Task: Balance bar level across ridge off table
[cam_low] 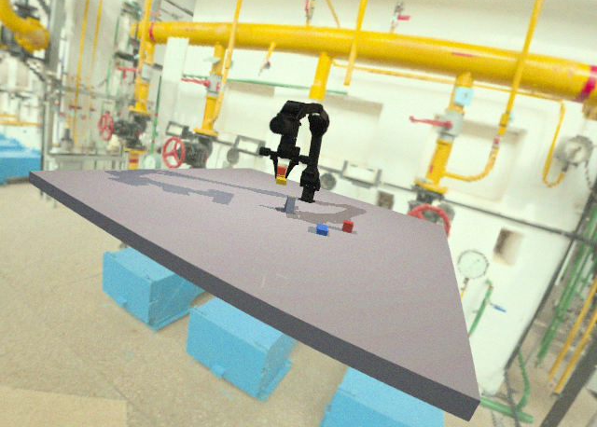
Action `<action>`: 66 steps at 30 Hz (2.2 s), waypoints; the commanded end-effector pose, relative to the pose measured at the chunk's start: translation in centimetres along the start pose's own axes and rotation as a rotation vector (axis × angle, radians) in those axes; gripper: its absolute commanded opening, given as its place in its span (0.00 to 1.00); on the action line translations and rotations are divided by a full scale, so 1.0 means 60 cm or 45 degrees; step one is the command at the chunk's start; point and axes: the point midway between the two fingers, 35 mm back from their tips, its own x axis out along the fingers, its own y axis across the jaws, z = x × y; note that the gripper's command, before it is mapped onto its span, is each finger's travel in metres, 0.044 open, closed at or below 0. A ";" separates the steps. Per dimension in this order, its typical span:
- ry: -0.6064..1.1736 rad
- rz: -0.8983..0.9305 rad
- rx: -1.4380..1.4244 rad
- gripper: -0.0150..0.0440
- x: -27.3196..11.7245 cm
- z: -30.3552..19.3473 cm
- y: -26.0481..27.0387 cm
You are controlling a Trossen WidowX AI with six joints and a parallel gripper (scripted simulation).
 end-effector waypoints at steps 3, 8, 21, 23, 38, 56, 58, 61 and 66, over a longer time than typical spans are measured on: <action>-0.003 -0.007 -0.059 0.25 -0.002 0.015 0.040; -0.004 -0.004 -0.103 0.25 -0.002 0.025 0.070; -0.004 -0.002 -0.141 0.25 0.009 0.034 0.100; -0.004 -0.002 -0.141 0.25 0.014 0.034 0.101; -0.004 -0.002 -0.141 0.25 0.055 0.033 0.101; -0.004 -0.002 -0.141 0.25 0.066 0.032 0.100; -0.004 -0.002 -0.141 0.25 0.067 0.032 0.100; -0.004 -0.002 -0.141 0.25 0.067 0.032 0.100; -0.004 -0.002 -0.141 0.25 0.068 0.032 0.100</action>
